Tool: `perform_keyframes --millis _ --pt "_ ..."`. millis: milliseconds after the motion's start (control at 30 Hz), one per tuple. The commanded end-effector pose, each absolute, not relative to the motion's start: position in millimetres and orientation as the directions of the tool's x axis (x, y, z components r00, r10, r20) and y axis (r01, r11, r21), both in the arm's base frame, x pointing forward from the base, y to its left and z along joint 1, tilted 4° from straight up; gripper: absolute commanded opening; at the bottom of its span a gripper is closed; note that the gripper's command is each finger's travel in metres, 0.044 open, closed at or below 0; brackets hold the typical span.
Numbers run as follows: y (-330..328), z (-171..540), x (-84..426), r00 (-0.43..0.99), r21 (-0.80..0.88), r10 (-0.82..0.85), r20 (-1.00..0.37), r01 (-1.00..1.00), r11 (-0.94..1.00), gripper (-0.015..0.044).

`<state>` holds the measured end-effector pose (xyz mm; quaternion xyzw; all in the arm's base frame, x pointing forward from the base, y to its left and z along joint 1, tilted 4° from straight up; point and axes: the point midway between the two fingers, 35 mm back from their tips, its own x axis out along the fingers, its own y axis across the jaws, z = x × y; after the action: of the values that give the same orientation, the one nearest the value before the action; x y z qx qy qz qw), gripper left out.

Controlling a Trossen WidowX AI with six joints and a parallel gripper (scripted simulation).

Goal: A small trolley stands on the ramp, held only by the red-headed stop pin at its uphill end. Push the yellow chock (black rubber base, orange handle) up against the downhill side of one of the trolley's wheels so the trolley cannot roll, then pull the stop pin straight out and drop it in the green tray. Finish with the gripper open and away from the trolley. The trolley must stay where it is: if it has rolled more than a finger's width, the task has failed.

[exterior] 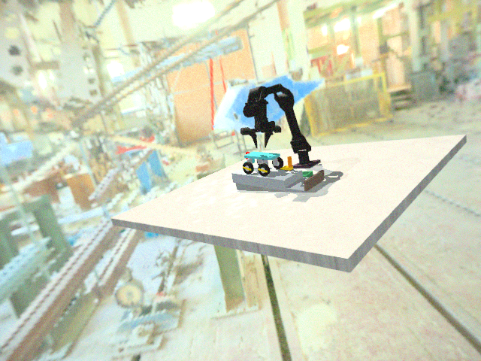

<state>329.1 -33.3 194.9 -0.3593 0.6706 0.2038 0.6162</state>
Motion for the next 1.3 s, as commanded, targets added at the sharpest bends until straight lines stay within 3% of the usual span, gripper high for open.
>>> perform_keyframes --millis 0,467,1267 --pt "-51.0 196.9 328.6 -0.001 -0.147 -0.257 -0.966 -0.818 0.556 0.0190" --pt "-114.2 208.5 318.7 -0.067 0.026 -0.337 -0.939 -0.992 0.122 0.0190" --pt "-123.7 184.5 317.0 -0.071 0.033 -0.338 -0.938 -0.993 0.116 0.0190"
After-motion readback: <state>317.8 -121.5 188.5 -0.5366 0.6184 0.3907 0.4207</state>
